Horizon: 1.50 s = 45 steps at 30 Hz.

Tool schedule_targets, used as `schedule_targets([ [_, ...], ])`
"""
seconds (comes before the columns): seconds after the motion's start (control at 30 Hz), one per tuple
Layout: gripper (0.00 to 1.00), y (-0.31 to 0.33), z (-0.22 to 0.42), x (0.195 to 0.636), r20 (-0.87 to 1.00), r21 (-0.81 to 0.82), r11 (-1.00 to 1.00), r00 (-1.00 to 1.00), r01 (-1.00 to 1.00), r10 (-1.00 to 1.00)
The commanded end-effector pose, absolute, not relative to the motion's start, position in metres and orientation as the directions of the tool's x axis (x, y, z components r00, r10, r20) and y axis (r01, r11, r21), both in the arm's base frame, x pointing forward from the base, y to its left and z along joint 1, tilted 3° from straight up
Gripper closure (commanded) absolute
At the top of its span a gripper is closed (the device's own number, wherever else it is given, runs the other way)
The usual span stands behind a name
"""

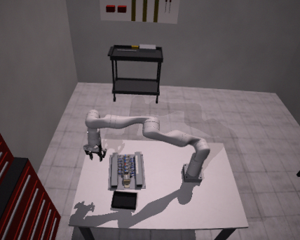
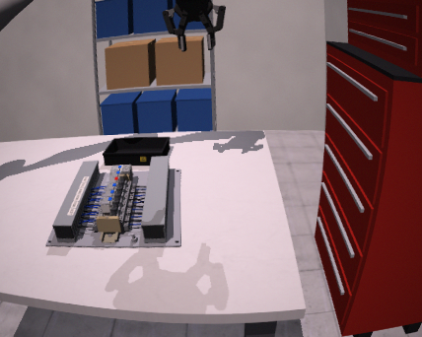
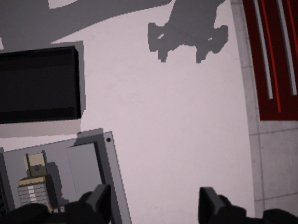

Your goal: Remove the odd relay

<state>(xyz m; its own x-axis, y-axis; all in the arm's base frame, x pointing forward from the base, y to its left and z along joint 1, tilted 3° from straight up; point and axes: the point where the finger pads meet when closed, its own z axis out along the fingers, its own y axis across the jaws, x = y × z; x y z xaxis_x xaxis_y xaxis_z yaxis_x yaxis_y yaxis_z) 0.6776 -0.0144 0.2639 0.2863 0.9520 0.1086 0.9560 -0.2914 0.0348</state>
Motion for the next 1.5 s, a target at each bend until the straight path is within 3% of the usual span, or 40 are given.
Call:
schedule_targets([
  [0.0,0.39,-0.020,0.261,0.677,0.111,0.039,-0.289,0.283,0.957,0.953],
  [1.47,0.39,-0.117,0.171,0.622,0.104,0.040,-0.211,0.206,0.977,0.973],
])
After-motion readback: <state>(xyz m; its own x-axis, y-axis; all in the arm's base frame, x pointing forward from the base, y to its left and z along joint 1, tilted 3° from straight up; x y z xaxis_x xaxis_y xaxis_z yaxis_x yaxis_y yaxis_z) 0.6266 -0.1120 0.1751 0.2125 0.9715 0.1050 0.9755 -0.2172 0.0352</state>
